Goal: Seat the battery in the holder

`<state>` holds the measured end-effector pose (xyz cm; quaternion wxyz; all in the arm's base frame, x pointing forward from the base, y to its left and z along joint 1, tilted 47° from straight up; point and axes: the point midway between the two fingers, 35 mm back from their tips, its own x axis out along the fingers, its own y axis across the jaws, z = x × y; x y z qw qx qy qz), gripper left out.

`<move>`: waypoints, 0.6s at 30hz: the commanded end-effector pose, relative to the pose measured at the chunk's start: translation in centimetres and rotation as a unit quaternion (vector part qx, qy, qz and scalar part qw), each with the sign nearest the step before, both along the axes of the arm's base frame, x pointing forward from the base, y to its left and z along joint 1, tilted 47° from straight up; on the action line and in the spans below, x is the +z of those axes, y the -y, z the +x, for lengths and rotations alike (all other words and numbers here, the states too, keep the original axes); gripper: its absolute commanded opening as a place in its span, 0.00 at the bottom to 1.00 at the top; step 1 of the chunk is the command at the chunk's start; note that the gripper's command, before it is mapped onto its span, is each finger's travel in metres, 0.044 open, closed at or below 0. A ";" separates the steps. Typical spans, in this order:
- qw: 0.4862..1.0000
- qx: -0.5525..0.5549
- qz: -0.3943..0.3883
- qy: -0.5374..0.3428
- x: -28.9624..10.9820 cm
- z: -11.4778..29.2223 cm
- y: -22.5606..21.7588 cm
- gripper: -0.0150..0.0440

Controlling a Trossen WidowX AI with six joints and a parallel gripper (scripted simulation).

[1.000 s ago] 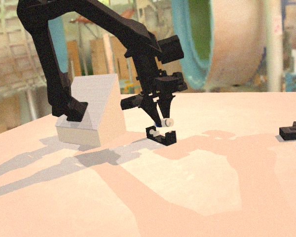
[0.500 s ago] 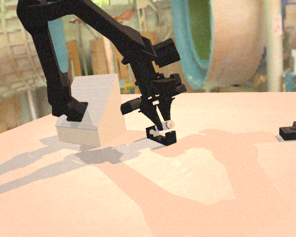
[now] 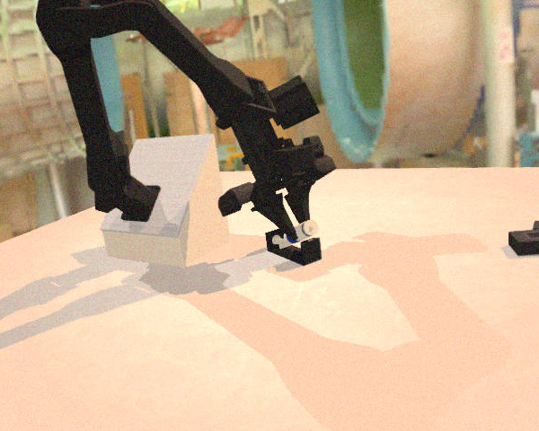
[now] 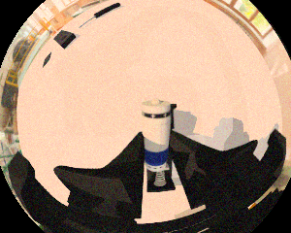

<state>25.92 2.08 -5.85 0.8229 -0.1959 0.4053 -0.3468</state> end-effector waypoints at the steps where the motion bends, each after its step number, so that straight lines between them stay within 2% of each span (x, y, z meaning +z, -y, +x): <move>1: 1.000 0.011 -0.012 0.004 -0.2 -0.4 0.3 0.38; 18: 0.999 0.034 -0.016 0.021 -0.6 -1.4 0.6 0.38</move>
